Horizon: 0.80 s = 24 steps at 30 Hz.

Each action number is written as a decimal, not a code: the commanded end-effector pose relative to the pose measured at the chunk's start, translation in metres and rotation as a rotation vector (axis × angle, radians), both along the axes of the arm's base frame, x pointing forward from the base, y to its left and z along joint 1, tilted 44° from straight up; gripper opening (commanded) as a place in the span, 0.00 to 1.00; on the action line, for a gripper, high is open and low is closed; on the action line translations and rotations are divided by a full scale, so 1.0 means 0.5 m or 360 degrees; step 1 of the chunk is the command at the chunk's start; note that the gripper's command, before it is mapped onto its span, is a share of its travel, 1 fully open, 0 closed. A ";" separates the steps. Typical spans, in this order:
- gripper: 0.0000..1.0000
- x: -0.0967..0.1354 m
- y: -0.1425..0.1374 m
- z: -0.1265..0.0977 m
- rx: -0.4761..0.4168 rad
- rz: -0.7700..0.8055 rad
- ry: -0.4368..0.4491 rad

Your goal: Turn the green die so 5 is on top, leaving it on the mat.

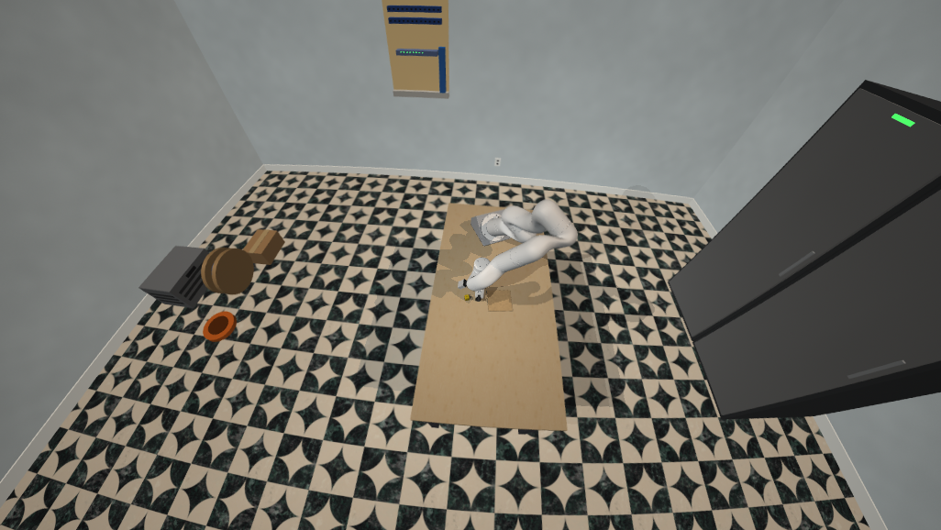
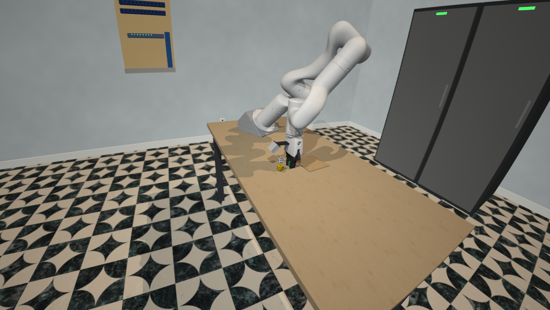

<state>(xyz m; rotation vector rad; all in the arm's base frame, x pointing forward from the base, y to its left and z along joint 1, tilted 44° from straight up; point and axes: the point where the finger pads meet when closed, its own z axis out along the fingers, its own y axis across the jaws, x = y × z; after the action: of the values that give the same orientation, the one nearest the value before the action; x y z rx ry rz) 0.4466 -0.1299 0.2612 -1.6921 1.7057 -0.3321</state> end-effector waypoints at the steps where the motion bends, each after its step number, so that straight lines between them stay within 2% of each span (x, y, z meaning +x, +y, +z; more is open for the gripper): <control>1: 0.21 0.001 -0.001 0.001 -0.0001 -0.0001 -0.0002; 24: 0.21 0.001 -0.001 0.001 -0.0001 -0.0001 -0.0002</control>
<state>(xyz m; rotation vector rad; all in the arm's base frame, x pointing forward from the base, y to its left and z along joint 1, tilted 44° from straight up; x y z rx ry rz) 0.4466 -0.1299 0.2612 -1.6921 1.7057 -0.3321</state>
